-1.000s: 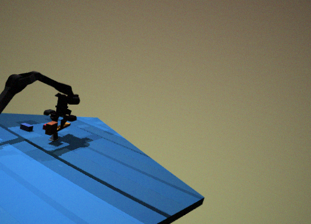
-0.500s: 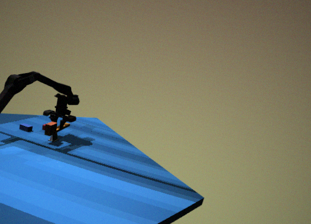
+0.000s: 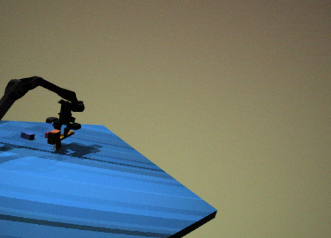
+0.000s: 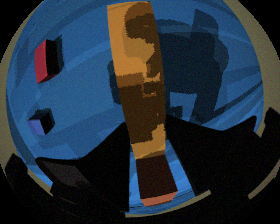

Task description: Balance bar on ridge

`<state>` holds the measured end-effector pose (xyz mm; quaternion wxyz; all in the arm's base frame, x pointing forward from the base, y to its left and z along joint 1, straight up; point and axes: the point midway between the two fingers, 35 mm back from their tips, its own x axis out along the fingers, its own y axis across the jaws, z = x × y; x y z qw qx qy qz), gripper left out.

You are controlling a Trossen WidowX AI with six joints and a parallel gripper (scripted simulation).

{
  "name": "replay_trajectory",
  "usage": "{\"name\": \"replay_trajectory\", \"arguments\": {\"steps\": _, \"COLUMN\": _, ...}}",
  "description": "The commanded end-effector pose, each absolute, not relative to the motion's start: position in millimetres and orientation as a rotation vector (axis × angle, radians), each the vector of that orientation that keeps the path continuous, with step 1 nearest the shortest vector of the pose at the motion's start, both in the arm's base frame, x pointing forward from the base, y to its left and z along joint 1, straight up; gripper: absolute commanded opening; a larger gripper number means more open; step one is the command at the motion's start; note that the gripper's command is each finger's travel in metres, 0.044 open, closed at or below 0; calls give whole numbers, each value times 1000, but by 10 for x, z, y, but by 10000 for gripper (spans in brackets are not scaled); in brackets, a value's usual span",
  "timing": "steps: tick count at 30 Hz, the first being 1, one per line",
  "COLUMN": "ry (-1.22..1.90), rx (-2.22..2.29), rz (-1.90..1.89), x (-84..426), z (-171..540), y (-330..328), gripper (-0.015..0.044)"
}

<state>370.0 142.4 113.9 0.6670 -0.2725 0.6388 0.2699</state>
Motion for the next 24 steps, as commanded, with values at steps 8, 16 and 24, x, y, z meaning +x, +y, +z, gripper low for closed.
{"name": "replay_trajectory", "arguments": {"steps": 8, "ry": 1439, "rx": -612, "rz": 610, "x": 3700, "z": 1133, "y": 1426, "gripper": 0}}
{"name": "replay_trajectory", "arguments": {"steps": 16, "ry": 1439, "rx": -612, "rz": 610, "x": 3700, "z": 1126, "y": 1426, "gripper": 0}}
{"name": "replay_trajectory", "arguments": {"steps": 24, "ry": 1439, "rx": -612, "rz": 610, "x": 3700, "z": 1119, "y": 1425, "gripper": 0}}
